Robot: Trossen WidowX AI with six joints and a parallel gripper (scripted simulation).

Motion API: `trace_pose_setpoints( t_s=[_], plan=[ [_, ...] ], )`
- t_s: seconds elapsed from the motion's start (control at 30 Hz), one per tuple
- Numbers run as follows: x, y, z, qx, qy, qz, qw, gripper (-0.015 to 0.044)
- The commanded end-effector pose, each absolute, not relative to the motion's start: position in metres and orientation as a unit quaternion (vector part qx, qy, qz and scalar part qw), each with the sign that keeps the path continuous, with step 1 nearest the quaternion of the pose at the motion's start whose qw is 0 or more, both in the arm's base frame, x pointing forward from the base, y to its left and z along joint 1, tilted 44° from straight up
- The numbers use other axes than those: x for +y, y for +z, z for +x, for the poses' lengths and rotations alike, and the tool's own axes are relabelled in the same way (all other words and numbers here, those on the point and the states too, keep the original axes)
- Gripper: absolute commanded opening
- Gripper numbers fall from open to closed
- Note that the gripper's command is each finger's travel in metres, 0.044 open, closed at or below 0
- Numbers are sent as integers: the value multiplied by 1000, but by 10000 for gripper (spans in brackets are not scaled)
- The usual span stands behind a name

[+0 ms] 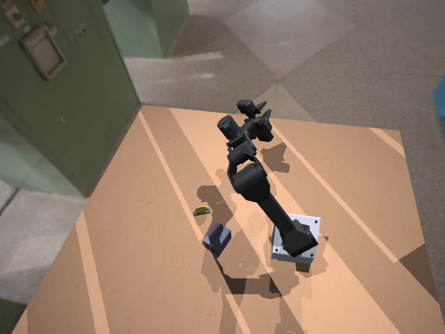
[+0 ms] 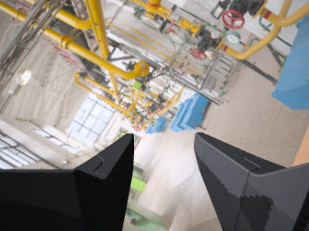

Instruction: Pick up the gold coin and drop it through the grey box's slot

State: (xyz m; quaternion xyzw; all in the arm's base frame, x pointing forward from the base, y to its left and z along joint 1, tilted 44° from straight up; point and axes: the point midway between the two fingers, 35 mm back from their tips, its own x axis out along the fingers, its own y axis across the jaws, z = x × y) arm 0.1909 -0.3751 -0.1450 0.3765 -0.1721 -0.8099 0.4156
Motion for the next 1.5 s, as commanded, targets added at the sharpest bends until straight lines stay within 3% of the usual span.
trace_pose_setpoints(
  t_s=[0.0,0.33,0.67,0.97,1.3,1.47],
  plan=[
    [-342,-166,262,206,-726,355,552,161],
    [-277,-172,311,505,-500,288,642,161],
    [-198,-154,341,675,-185,207,683,161],
    [-129,-117,356,702,103,149,689,161],
    [-56,-54,365,612,385,107,682,161],
    [-50,-47,366,598,408,104,682,161]
  ],
)
